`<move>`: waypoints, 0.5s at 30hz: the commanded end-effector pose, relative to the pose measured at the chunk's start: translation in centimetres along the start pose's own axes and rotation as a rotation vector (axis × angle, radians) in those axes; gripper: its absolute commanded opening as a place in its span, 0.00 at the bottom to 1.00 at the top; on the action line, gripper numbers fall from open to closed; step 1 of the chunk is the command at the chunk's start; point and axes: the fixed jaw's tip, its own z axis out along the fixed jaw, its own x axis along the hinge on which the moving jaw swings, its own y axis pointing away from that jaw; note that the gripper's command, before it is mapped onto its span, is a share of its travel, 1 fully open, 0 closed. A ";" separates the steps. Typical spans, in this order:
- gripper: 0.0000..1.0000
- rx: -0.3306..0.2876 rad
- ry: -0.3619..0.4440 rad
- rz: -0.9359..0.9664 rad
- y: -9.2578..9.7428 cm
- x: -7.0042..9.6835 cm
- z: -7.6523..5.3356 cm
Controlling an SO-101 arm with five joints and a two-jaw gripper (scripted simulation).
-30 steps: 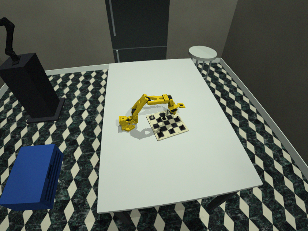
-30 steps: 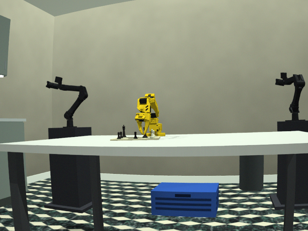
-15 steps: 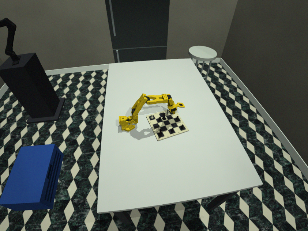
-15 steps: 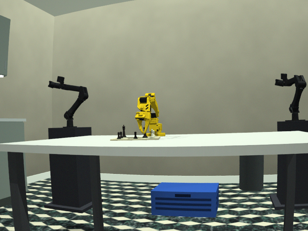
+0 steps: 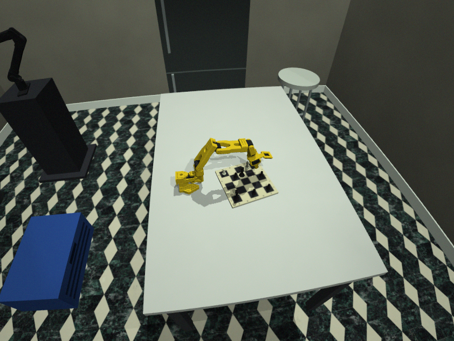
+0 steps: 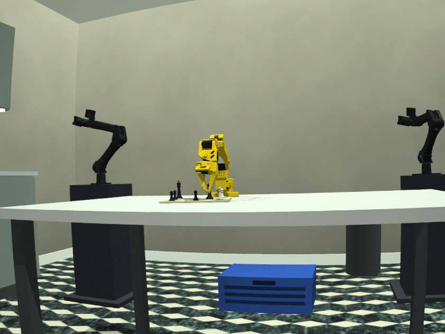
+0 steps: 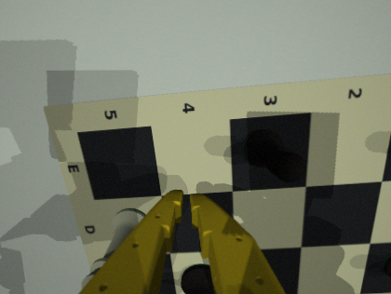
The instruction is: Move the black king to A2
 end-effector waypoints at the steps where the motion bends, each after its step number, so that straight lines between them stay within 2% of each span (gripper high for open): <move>1: 0.00 -0.003 -0.006 0.000 0.2 0.1 -0.3; 15: 0.00 -0.003 -0.006 0.000 0.2 0.0 -0.4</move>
